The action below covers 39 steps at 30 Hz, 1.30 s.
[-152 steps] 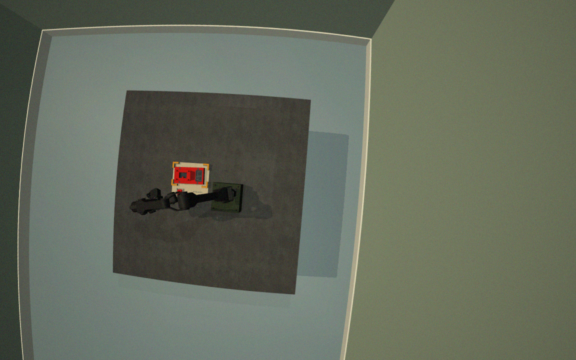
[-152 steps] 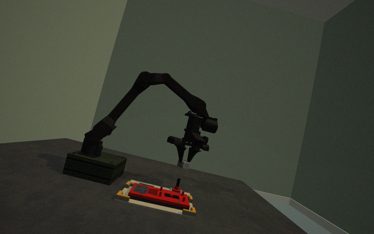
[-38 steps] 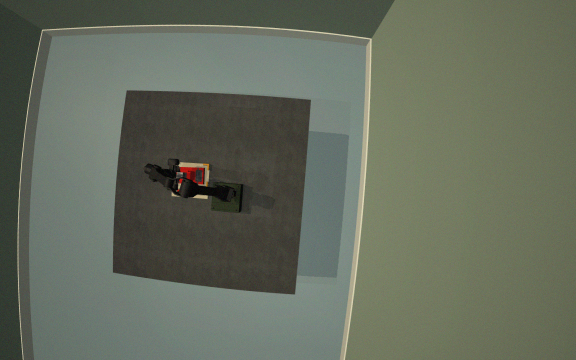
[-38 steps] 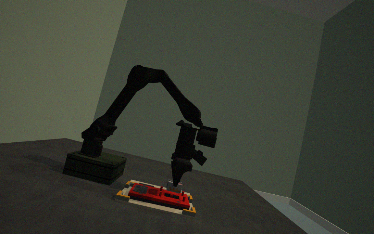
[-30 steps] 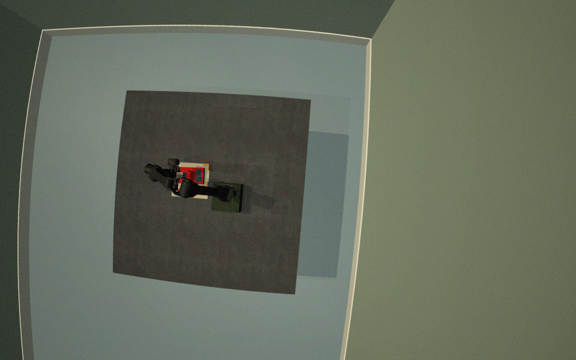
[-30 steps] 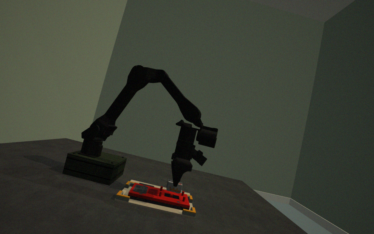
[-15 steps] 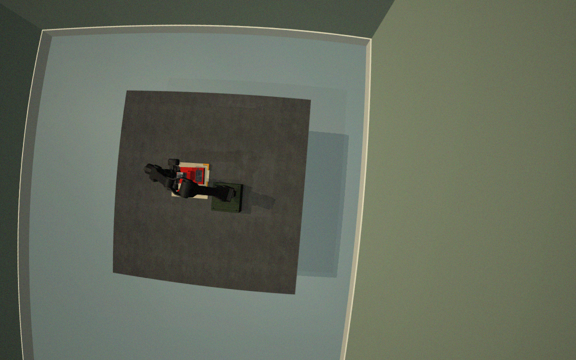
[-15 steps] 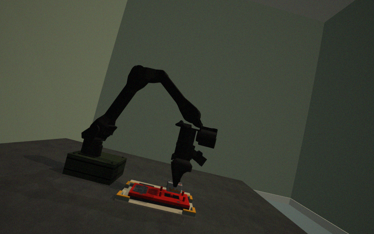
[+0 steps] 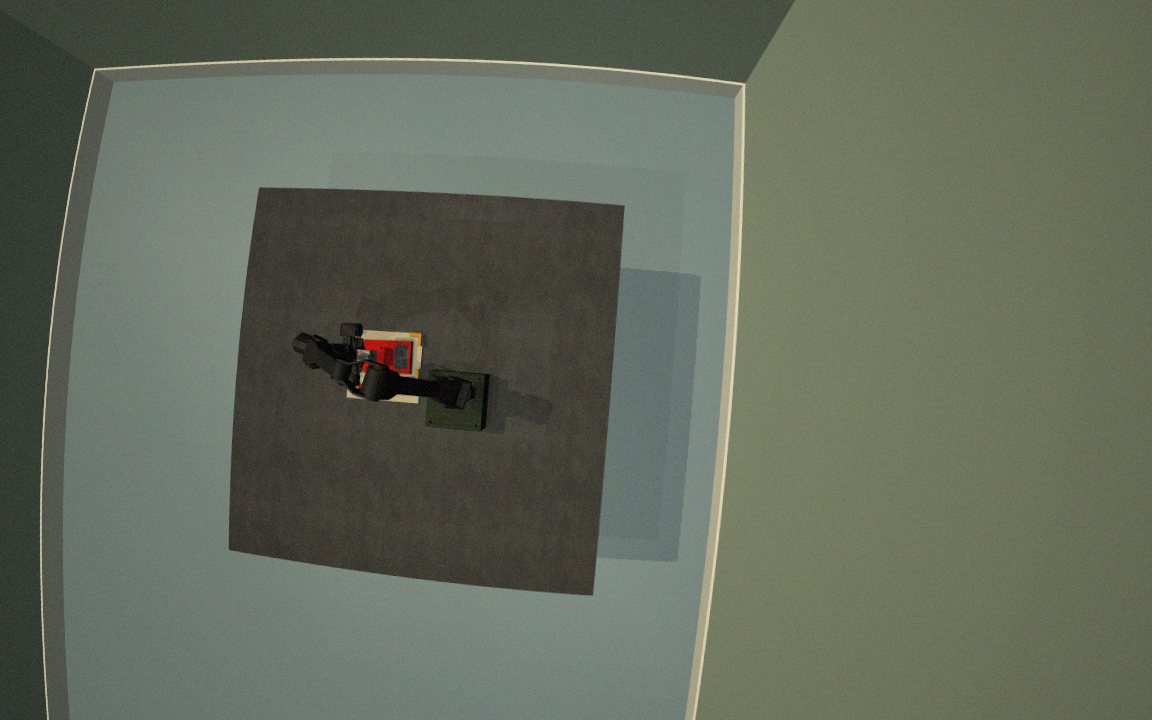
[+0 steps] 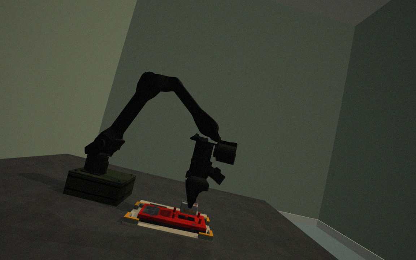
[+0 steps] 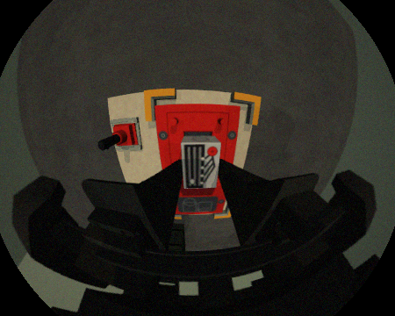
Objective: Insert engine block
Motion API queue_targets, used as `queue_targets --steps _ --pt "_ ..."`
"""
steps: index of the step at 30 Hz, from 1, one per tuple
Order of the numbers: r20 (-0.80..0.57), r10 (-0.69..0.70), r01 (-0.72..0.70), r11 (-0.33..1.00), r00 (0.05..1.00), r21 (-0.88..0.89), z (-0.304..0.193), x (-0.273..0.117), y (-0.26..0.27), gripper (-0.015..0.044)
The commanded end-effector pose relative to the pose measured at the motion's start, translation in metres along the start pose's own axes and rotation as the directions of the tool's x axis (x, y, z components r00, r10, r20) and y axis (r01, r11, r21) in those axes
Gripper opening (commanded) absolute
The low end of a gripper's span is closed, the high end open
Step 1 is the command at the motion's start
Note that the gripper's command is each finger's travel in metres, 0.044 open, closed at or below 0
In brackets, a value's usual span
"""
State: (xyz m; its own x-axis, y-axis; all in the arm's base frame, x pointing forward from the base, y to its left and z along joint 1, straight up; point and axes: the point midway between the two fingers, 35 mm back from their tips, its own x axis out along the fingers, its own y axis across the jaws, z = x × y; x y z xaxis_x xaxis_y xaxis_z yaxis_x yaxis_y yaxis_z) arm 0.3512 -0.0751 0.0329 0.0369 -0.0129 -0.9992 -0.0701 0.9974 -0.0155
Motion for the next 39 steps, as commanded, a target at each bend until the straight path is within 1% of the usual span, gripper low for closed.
queue_targets --steps 1,39 --pt "0.001 0.005 -0.005 1.0 1.0 0.001 0.0002 0.0007 0.0007 0.0158" --pt "0.001 0.005 -0.005 1.0 1.0 0.001 -0.0005 0.0064 0.0007 0.0158"
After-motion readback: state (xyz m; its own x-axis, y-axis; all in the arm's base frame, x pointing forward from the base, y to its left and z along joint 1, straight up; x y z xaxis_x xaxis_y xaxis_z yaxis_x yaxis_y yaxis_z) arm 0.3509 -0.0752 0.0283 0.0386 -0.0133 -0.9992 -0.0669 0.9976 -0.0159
